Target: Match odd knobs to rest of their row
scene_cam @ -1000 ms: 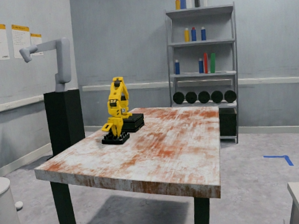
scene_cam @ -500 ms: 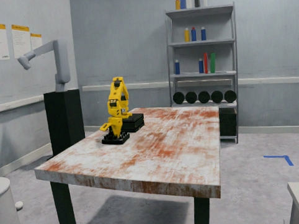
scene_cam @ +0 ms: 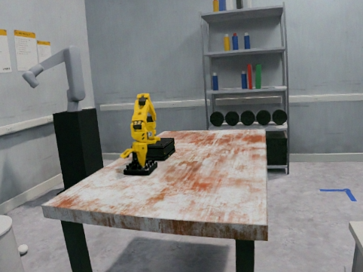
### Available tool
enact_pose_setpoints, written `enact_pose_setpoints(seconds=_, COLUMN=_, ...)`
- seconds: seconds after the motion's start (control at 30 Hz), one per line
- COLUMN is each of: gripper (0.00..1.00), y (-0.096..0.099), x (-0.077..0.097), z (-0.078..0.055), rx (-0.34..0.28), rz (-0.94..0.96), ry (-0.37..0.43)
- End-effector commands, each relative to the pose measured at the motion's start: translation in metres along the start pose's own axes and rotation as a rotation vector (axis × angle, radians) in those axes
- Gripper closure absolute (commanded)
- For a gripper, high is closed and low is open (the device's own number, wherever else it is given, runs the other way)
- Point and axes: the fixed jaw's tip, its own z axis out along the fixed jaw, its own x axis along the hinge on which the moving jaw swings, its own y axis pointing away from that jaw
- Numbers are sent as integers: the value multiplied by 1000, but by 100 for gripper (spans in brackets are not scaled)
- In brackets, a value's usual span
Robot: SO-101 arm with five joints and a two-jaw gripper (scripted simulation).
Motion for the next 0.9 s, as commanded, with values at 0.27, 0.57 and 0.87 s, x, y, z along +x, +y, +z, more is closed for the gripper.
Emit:
enact_pose_setpoints(seconds=0.27, gripper=99, y=-4, x=3, z=4, rx=16, rz=97, ry=14)
enact_pose_setpoints(seconds=0.57, gripper=99, y=-4, x=3, z=4, rx=16, rz=118, ry=14)
enact_pose_setpoints(seconds=0.87, gripper=99, y=-4, x=3, z=4, rx=16, rz=120, ry=14)
